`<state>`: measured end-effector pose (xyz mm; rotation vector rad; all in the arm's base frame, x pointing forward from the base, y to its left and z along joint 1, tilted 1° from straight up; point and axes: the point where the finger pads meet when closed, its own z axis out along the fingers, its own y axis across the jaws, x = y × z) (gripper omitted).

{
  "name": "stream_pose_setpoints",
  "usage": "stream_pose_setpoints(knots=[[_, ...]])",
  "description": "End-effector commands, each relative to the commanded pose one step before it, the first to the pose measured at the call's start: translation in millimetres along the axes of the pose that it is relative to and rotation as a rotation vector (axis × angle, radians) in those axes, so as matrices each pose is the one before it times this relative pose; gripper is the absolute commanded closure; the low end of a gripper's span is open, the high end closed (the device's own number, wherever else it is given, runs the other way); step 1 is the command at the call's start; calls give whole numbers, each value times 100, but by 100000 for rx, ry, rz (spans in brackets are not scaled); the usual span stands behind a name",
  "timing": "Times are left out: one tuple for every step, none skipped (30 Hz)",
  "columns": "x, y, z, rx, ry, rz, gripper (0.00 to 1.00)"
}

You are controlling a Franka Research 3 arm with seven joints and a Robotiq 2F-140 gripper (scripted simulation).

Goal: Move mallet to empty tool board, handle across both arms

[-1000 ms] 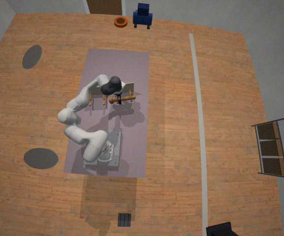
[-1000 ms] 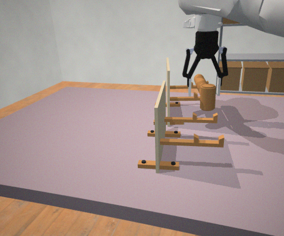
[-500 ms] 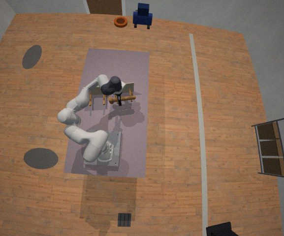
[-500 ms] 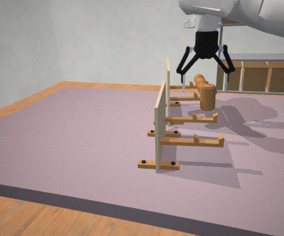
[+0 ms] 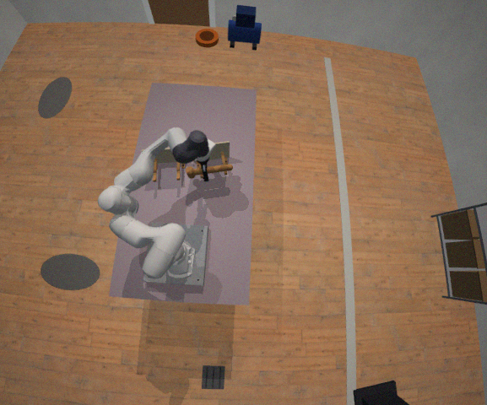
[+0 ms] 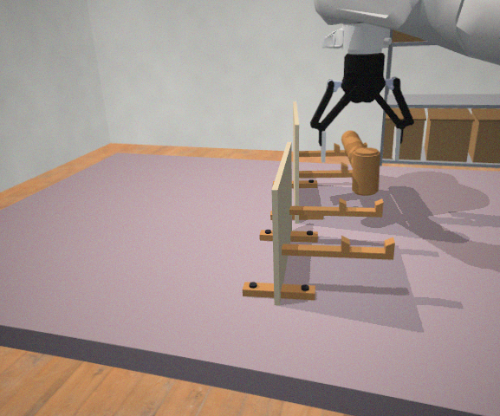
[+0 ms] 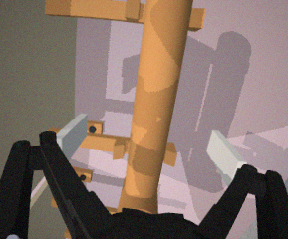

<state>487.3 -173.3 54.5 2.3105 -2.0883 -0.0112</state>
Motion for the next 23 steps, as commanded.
stream_pose_setpoints(knots=[[-19, -201, -2321, 413, 161, -441, 0], [4, 27, -1537, -6, 10, 31, 0], [-3, 0, -1550, 6, -15, -2, 0], [-7, -32, -1075, 14, -20, -42, 0], [-2, -6, -1257, 2, -3, -9, 0], [6, 33, -1113, -13, 19, 42, 0], [0, 0, 0, 0, 0, 0, 0], [0, 0, 0, 0, 0, 0, 0], [7, 36, -656, -14, 20, 47, 0], [3, 17, -249, -7, 9, 22, 0], [1, 3, -37, -1, 1, 4, 0], [0, 0, 0, 0, 0, 0, 0], [0, 0, 0, 0, 0, 0, 0], [0, 0, 0, 0, 0, 0, 0], [0, 0, 0, 0, 0, 0, 0], [0, 0, 0, 0, 0, 0, 0], [0, 0, 0, 0, 0, 0, 0], [0, 0, 0, 0, 0, 0, 0], [0, 0, 0, 0, 0, 0, 0], [0, 0, 0, 0, 0, 0, 0], [0, 0, 0, 0, 0, 0, 0], [0, 0, 0, 0, 0, 0, 0], [0, 0, 0, 0, 0, 0, 0]])
